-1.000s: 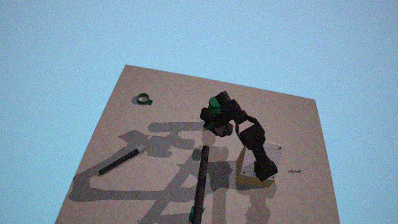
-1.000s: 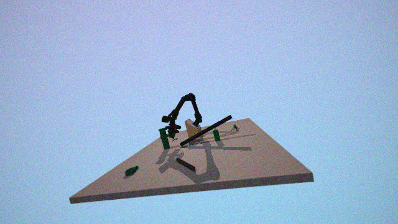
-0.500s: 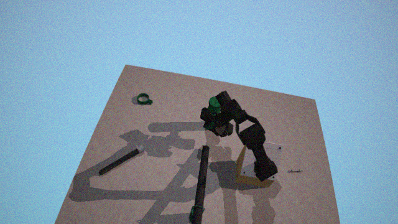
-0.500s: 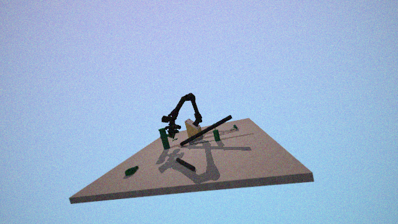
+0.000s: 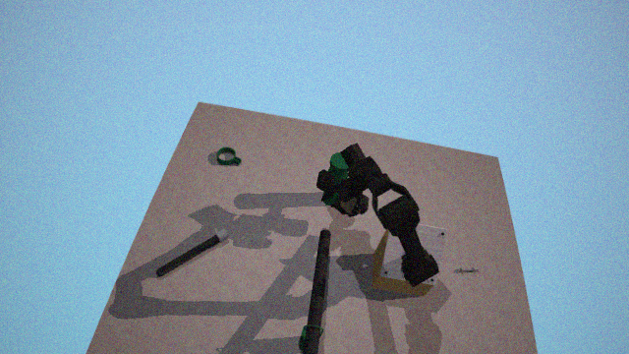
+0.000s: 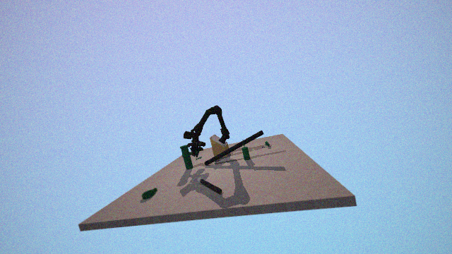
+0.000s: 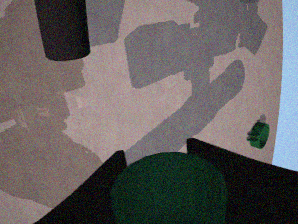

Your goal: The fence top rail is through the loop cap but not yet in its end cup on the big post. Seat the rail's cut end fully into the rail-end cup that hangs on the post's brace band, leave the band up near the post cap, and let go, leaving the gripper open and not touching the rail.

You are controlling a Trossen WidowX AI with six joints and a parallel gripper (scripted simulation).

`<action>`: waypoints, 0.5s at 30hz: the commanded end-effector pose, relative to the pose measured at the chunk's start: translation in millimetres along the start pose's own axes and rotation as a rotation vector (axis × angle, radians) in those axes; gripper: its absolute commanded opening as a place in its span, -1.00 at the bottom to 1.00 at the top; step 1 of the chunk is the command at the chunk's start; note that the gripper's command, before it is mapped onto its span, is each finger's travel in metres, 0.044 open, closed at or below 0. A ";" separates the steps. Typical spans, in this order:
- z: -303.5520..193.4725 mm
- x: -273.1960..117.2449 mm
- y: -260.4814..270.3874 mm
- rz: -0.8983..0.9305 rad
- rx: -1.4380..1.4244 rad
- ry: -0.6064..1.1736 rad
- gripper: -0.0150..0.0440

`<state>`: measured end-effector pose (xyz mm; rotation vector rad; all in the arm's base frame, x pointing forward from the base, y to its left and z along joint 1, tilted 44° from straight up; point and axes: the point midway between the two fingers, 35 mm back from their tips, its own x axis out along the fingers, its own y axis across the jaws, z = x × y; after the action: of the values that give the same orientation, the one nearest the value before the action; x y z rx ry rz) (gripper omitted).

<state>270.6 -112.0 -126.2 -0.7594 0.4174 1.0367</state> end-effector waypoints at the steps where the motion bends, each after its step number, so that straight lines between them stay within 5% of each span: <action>1: 0.0 -0.1 -0.1 0.000 0.000 0.000 0.04; 11: 10.6 -10.0 -6.5 0.000 -0.003 -0.002 0.93; 15: 21.4 -19.6 -12.1 -0.001 -0.005 -0.004 1.00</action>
<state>272.5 -113.7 -106.8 -0.7634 0.4160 1.0365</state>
